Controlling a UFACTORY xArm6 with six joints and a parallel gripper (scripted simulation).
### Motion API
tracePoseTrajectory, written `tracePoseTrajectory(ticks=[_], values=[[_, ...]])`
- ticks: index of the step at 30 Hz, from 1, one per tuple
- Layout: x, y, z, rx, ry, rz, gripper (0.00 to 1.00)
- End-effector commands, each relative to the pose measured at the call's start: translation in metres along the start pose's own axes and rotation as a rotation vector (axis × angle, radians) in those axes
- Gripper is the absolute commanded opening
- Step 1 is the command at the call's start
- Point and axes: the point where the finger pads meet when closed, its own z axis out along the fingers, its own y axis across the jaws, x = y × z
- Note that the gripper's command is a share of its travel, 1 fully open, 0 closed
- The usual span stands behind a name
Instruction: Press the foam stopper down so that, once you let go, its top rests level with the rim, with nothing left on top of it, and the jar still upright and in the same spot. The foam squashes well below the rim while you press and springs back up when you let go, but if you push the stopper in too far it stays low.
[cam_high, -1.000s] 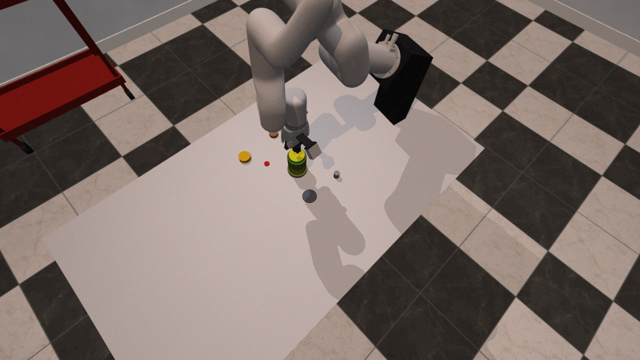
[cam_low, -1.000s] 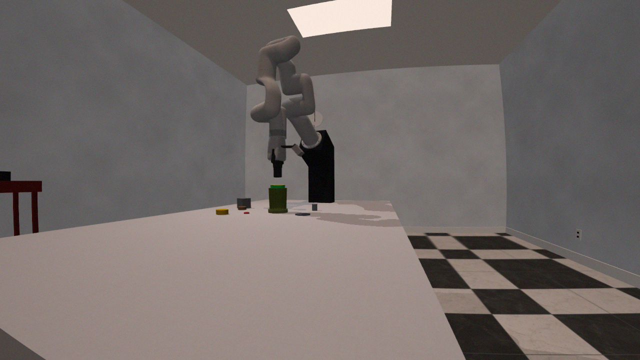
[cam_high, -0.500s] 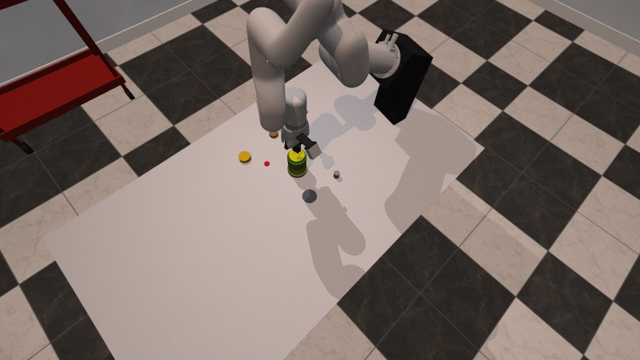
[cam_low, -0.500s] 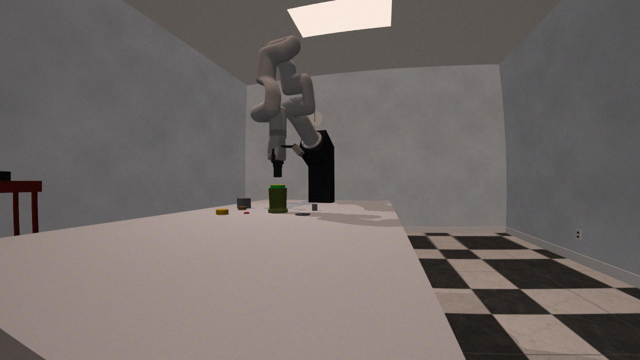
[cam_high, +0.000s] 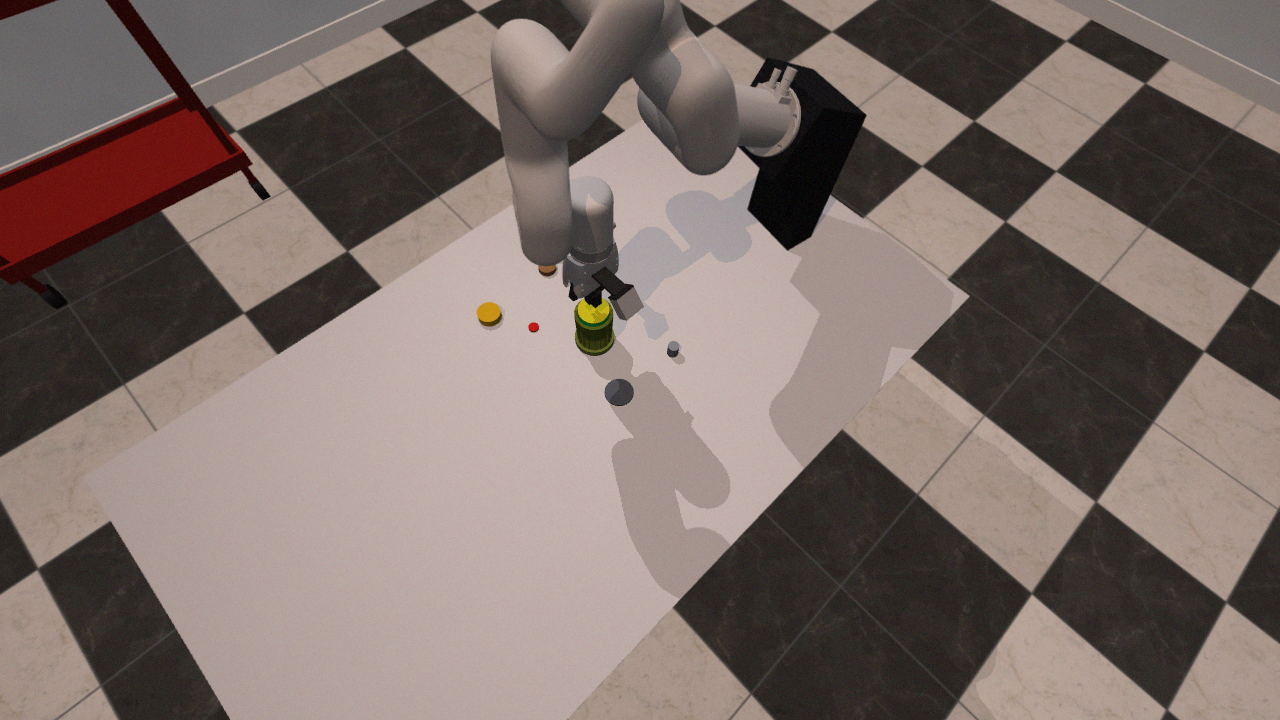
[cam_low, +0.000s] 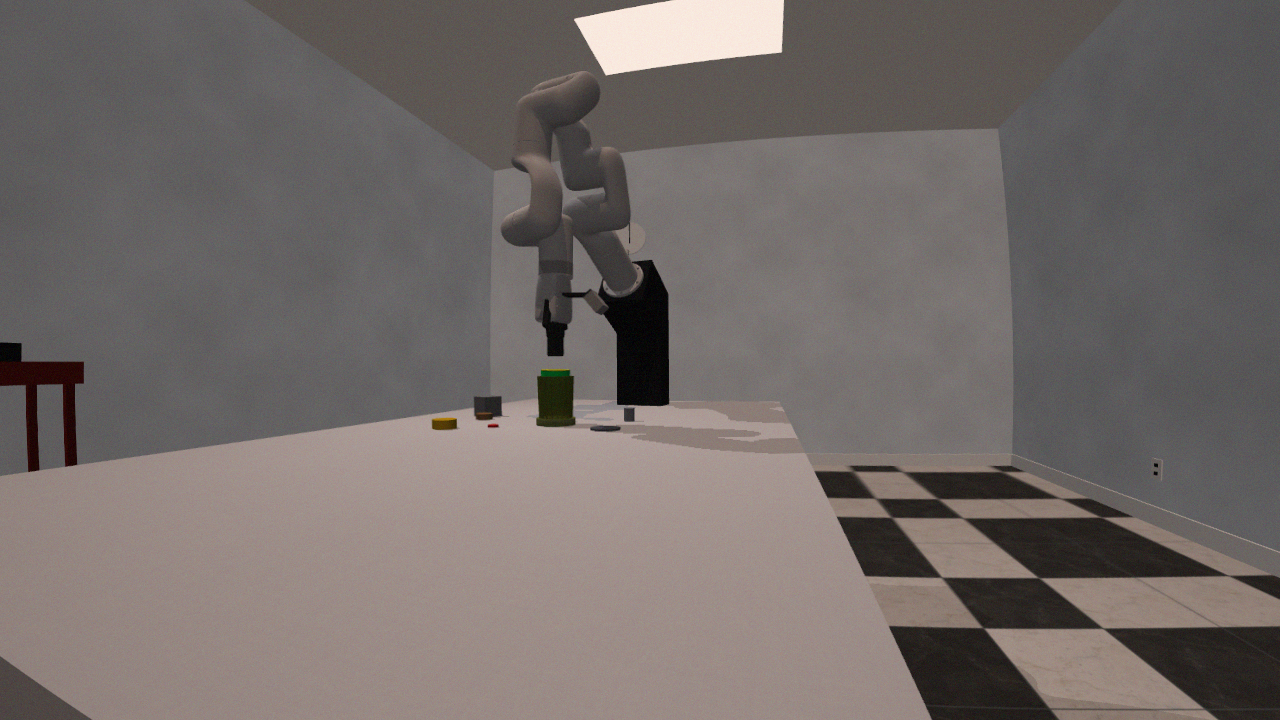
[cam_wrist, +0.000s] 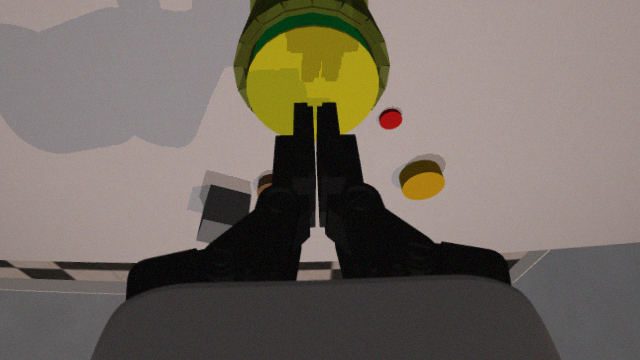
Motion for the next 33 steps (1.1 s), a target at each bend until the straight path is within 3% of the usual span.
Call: tracePoseTrajectory(ticks=[1, 14, 33], values=[[0.0, 0.001, 0.001, -0.002, 0.0, 0.0, 0.0], [0.0, 0.001, 0.027, -0.002, 0.0, 0.0, 0.0], [0.0, 0.001, 0.029, -0.002, 0.0, 0.0, 0.0]])
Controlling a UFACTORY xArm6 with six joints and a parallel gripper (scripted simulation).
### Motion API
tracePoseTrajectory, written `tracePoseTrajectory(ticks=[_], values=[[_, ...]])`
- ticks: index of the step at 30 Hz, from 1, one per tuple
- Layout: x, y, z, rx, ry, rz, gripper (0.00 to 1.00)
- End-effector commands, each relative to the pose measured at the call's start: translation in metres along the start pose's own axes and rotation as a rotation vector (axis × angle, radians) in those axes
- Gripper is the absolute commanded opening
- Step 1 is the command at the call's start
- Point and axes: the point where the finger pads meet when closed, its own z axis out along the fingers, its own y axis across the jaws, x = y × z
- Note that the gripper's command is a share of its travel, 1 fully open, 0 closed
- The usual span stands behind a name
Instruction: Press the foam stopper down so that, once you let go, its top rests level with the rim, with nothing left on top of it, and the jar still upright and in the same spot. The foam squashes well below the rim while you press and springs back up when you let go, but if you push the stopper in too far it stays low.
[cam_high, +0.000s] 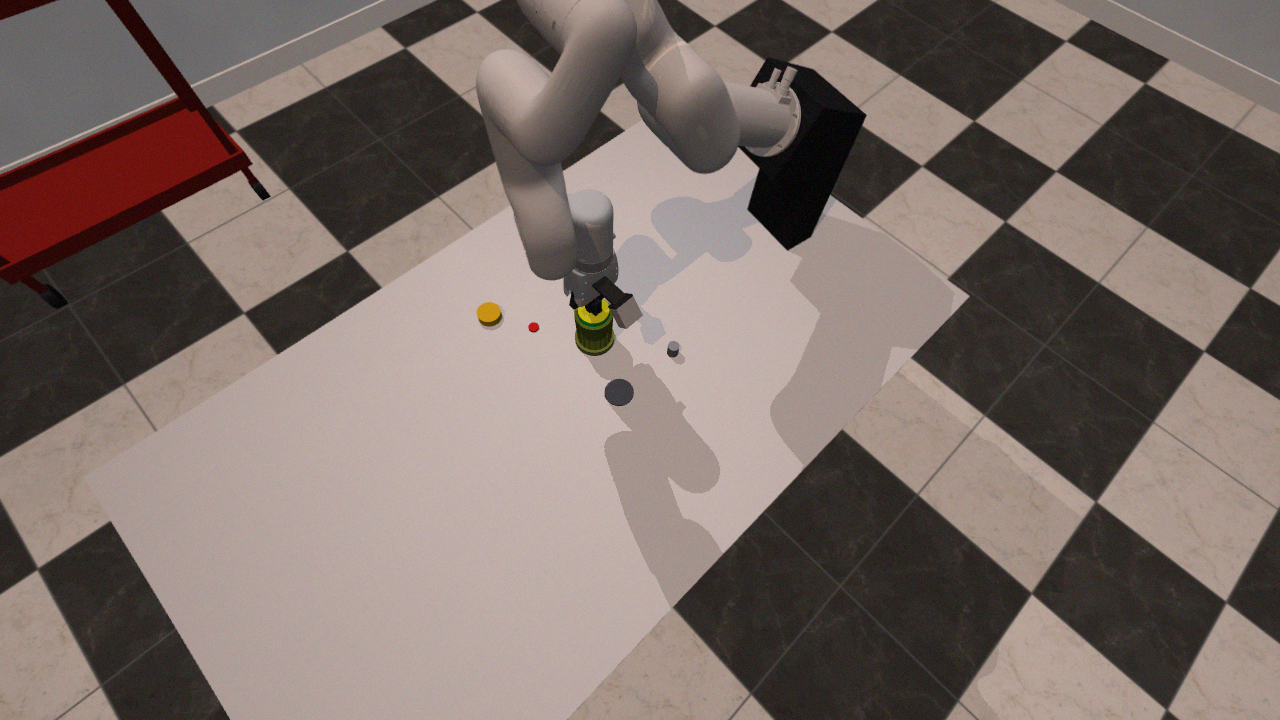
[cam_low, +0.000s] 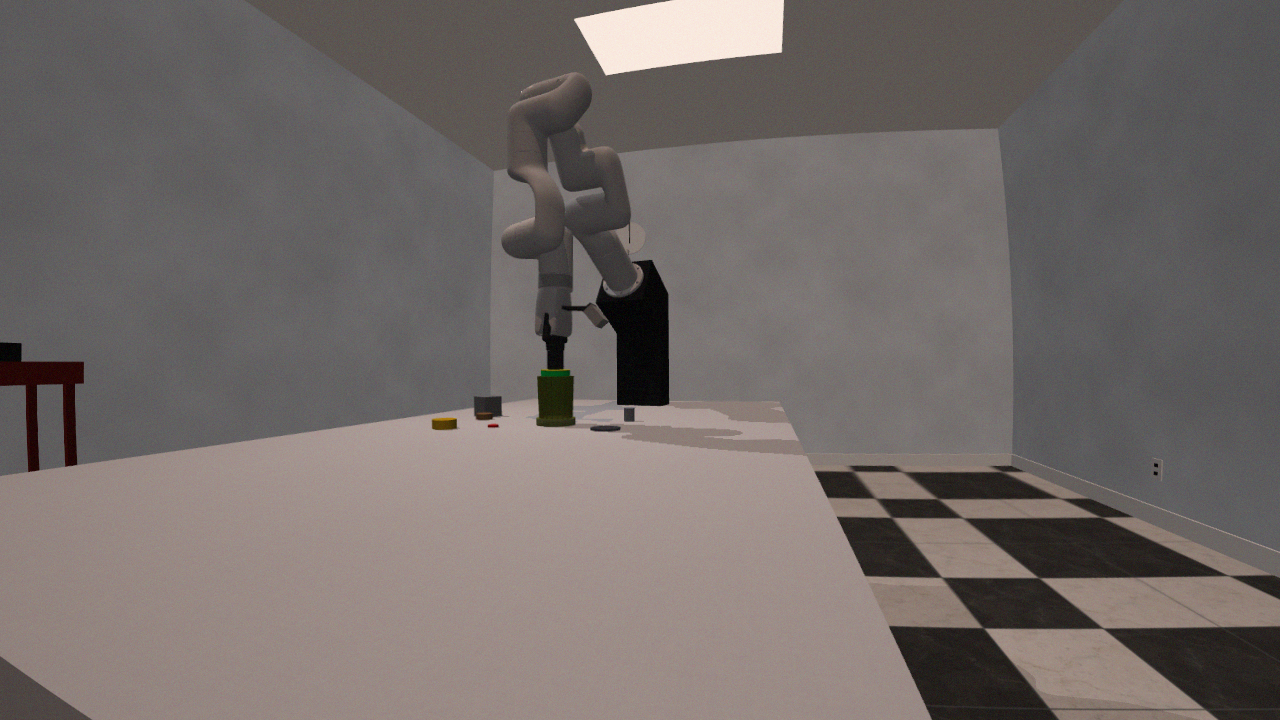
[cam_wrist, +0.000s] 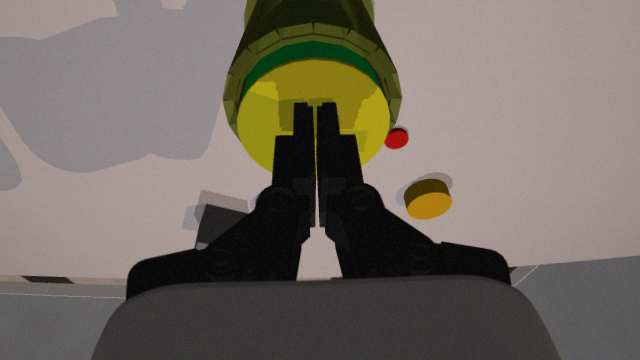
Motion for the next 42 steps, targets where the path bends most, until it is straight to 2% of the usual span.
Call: tracePoseTrajectory(ticks=[1, 42], values=[[0.0, 0.0, 0.0, -0.001, 0.0, 0.0, 0.0], [0.0, 0.0, 0.014, -0.001, 0.0, 0.0, 0.0]])
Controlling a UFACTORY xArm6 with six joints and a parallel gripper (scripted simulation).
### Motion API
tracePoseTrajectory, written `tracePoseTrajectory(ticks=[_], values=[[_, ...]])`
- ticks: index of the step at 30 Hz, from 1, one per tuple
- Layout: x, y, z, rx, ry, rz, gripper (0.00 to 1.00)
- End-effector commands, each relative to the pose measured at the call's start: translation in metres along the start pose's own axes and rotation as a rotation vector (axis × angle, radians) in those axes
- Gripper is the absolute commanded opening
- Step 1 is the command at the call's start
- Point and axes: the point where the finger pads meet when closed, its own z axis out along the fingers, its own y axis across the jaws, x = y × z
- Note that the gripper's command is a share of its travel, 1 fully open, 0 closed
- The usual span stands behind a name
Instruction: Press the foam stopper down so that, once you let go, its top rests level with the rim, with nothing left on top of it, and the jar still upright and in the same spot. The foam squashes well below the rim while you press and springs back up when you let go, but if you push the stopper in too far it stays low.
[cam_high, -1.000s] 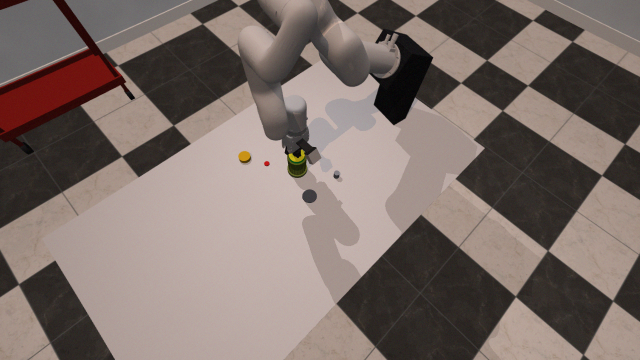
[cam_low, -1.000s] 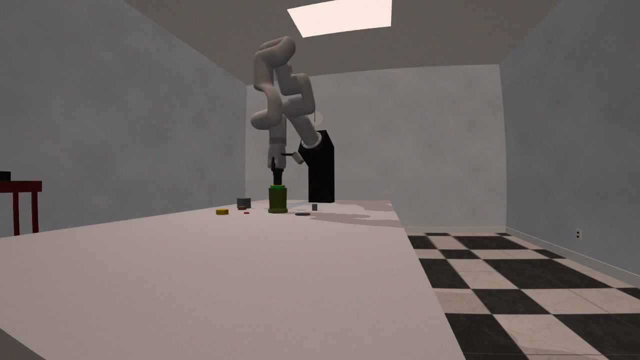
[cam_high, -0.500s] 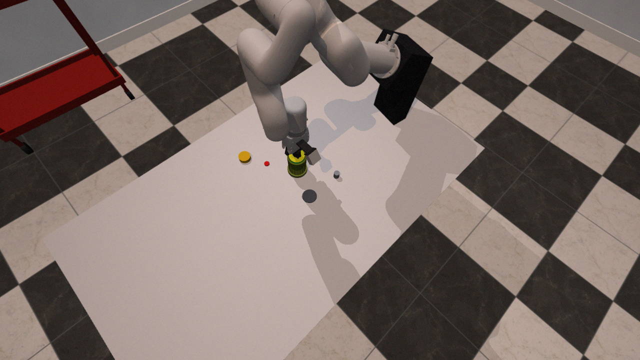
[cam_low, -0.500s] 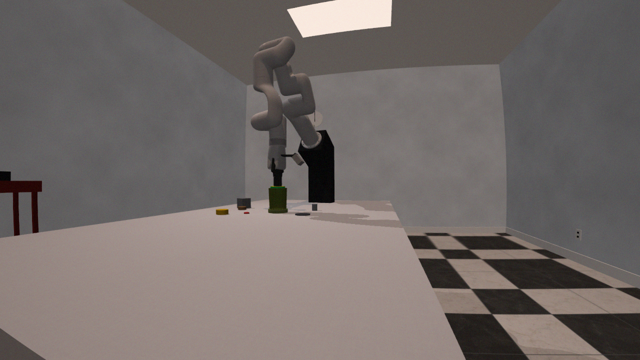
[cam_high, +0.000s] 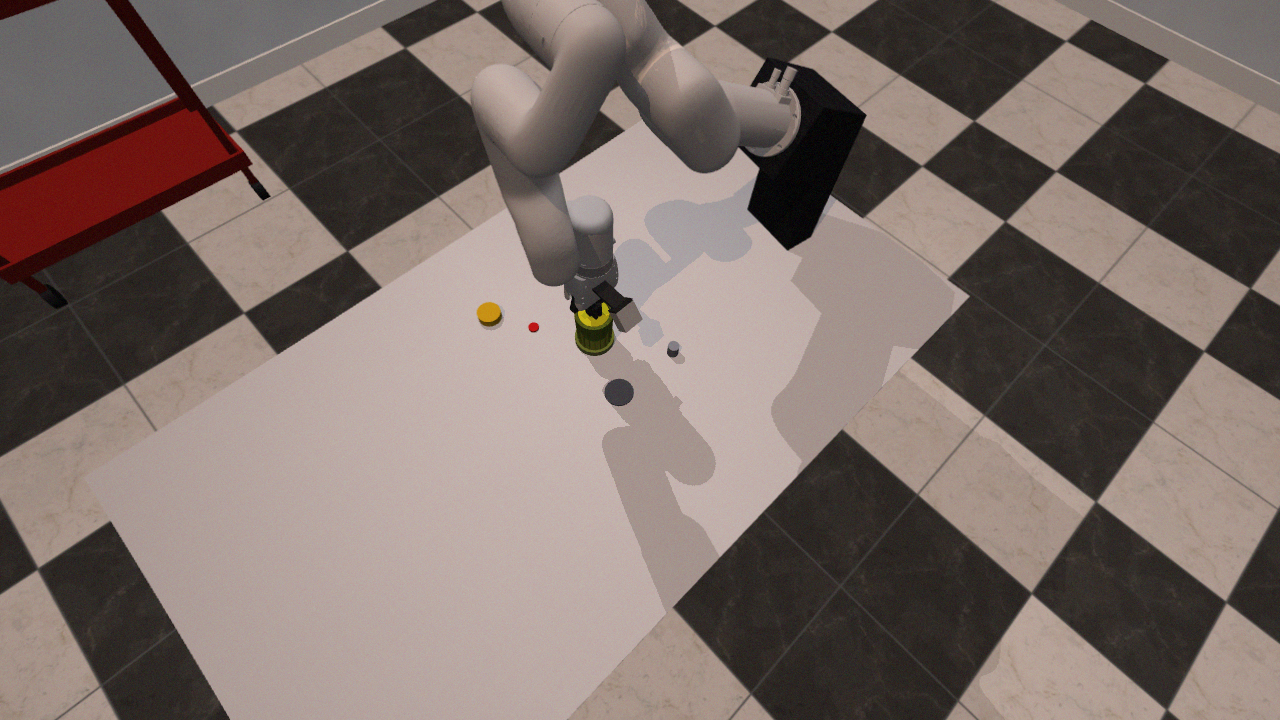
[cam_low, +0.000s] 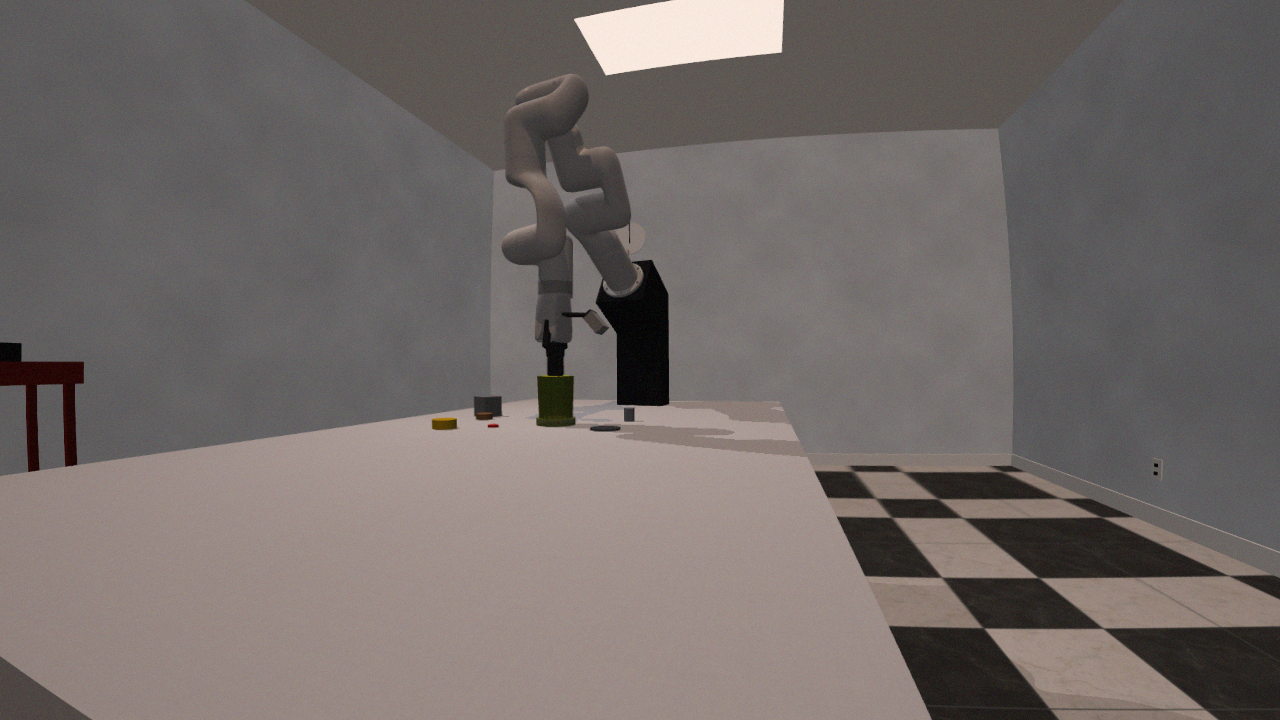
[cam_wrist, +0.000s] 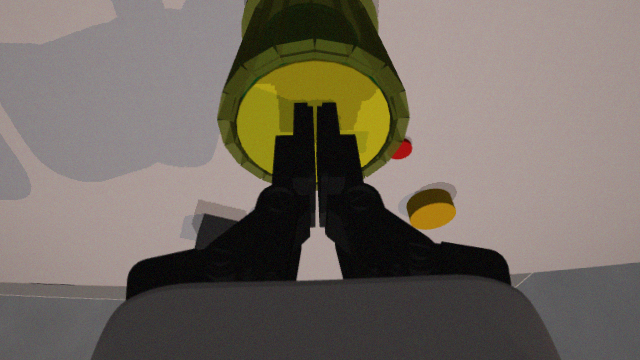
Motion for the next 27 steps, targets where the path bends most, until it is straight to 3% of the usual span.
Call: tracePoseTrajectory(ticks=[1, 27], values=[[0.0, 0.001, 0.001, -0.001, 0.0, 0.0, 0.0], [0.0, 0.001, 0.015, -0.001, 0.0, 0.0, 0.0]])
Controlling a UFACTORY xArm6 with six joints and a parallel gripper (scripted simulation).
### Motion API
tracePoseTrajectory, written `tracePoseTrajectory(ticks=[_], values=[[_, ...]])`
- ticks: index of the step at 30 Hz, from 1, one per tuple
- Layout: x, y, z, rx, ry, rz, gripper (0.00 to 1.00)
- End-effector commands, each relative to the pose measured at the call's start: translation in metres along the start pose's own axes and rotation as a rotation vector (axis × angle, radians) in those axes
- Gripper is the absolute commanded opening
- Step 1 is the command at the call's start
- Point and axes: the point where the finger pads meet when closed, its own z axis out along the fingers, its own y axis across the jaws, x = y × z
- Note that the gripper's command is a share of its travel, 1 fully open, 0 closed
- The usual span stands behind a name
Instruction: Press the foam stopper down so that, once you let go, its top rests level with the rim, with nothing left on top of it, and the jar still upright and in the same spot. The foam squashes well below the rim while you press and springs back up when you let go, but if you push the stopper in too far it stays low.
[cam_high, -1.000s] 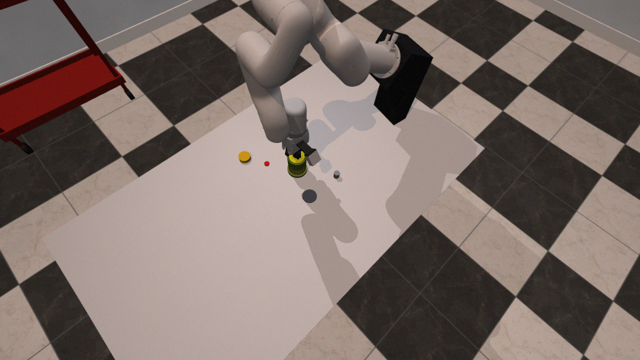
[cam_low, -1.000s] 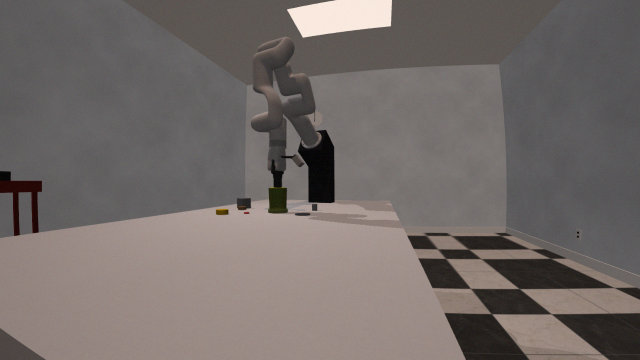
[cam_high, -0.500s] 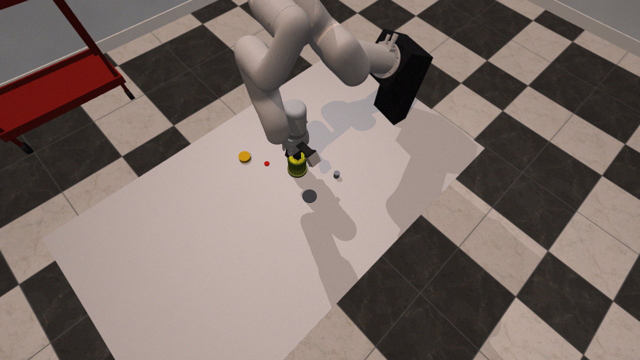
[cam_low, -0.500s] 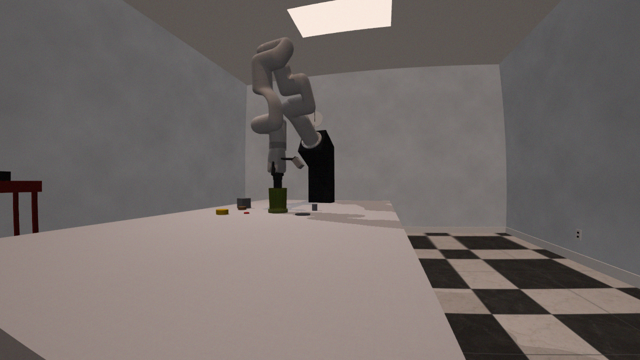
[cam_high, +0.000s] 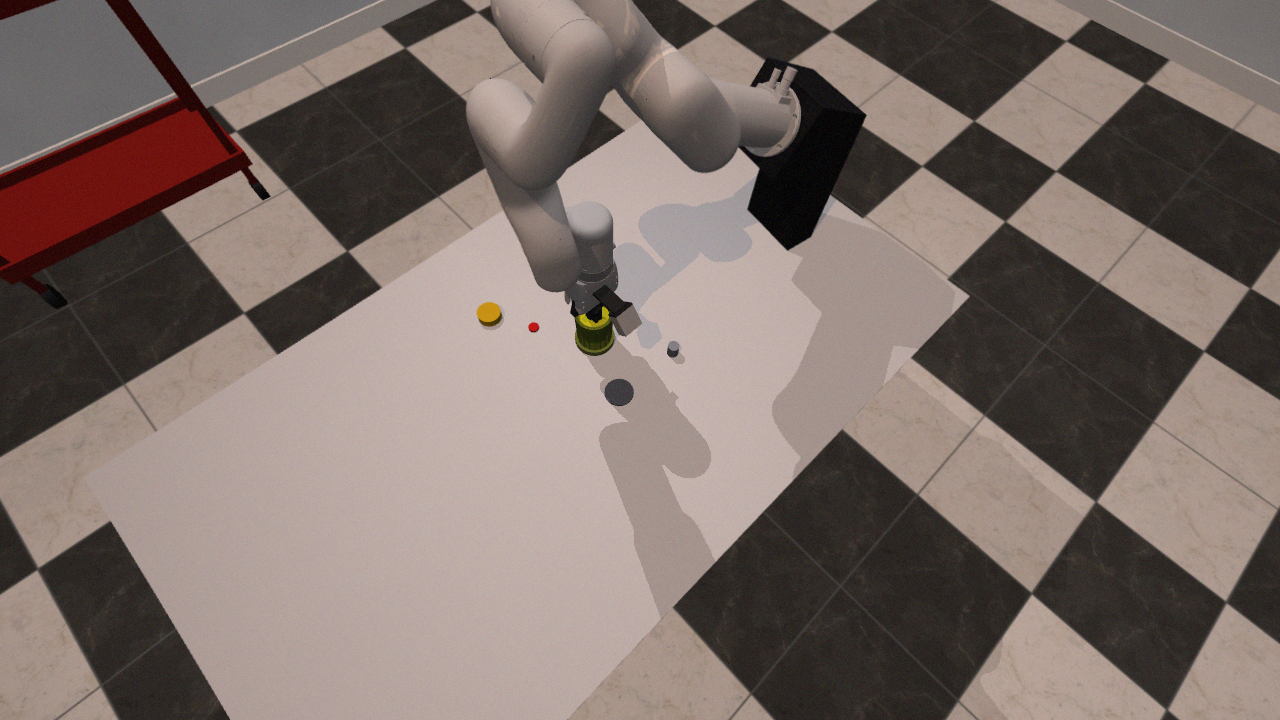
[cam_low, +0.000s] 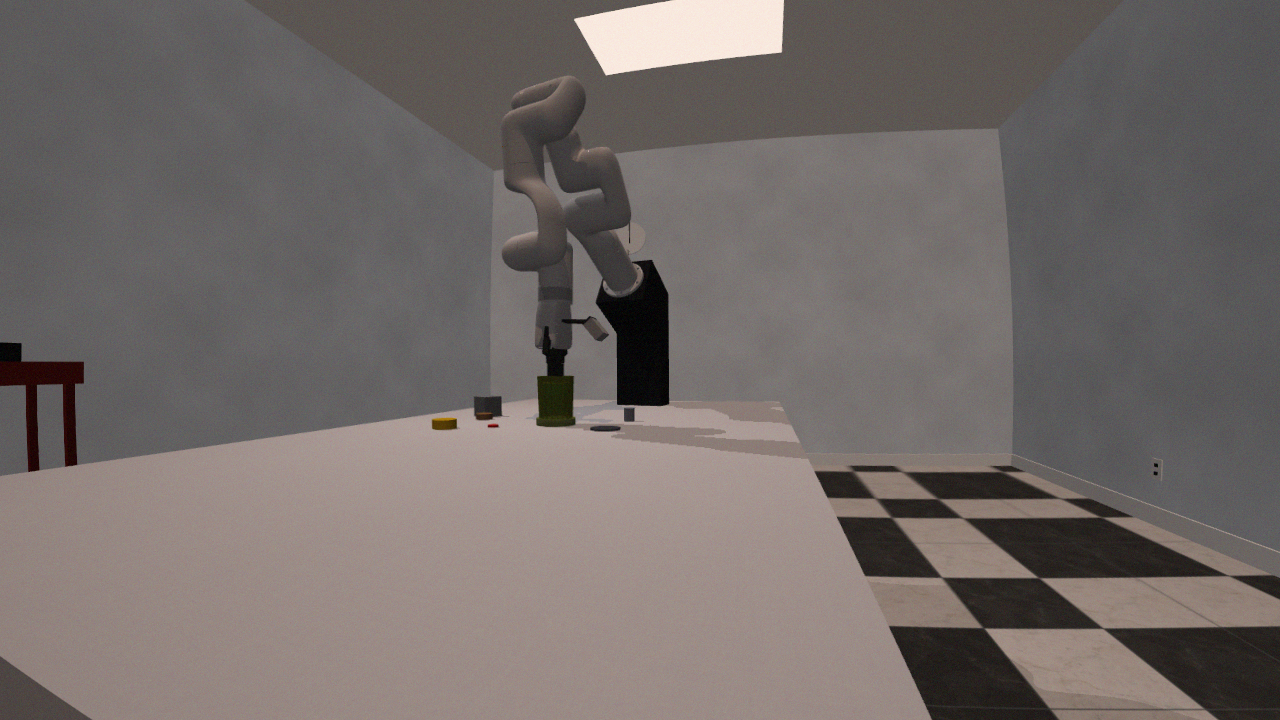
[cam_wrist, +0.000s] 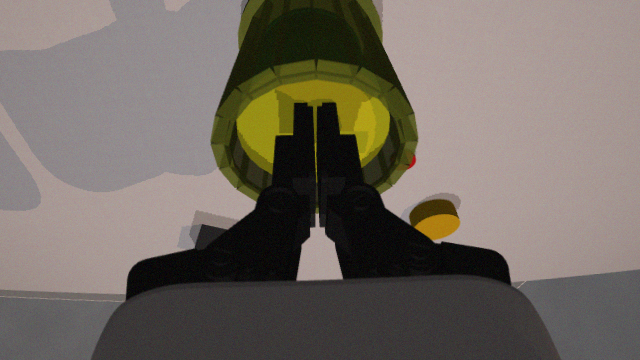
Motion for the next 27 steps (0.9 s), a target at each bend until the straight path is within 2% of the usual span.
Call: tracePoseTrajectory(ticks=[1, 27], values=[[0.0001, 0.0007, 0.0016, -0.001, 0.0, 0.0, 0.0], [0.0001, 0.0007, 0.0075, -0.001, 0.0, 0.0, 0.0]])
